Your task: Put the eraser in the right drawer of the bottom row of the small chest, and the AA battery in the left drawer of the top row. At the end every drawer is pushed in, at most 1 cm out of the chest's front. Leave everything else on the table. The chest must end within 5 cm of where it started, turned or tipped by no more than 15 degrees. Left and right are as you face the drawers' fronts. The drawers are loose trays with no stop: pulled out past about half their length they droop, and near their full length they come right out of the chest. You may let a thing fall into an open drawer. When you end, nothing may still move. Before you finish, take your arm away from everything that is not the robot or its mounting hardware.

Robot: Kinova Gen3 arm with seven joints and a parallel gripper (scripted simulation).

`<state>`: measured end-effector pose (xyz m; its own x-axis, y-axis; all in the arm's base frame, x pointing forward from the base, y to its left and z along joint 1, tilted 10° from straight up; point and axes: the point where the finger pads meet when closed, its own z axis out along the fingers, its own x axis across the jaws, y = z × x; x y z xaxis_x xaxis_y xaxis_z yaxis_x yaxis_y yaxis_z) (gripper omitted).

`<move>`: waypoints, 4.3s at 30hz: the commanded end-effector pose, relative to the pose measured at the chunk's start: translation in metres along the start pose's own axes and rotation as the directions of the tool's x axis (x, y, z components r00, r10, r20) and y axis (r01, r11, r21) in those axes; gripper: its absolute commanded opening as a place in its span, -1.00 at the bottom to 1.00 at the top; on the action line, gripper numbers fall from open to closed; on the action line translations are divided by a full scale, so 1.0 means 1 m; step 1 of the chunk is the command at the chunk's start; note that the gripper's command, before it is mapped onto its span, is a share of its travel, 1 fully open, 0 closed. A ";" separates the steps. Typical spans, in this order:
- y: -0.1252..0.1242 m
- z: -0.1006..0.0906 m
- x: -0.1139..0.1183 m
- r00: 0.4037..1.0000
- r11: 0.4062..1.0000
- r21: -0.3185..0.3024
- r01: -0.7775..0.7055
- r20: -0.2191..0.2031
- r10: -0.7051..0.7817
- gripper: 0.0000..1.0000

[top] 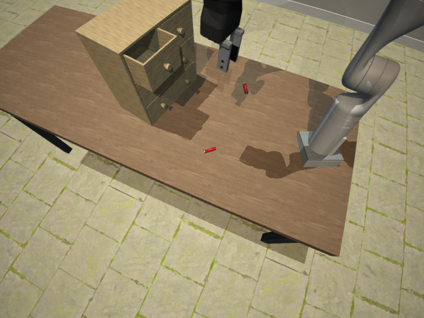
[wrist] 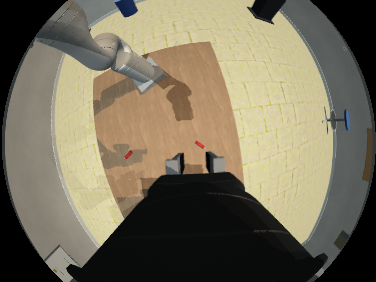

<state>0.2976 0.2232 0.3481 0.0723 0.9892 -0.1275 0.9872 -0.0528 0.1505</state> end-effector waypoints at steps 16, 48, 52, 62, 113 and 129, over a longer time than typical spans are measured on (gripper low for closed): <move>0.004 -0.004 -0.001 1.000 0.998 0.054 -0.015 0.006 0.015 0.34; 0.016 0.015 -0.009 0.999 0.997 0.063 -0.053 0.002 0.053 0.34; 0.030 0.042 -0.022 0.994 0.991 0.075 -0.108 -0.002 0.109 0.34; 0.065 0.125 -0.080 0.954 0.949 0.099 -0.298 -0.010 0.301 0.34; 0.035 0.293 -0.305 0.616 0.616 0.021 -0.788 0.056 0.786 0.21; 0.035 0.297 -0.305 0.616 0.616 0.021 -0.788 0.056 0.786 0.21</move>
<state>0.3529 -0.1196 0.1011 0.8266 0.5626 -0.0143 0.5562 -0.8129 0.1726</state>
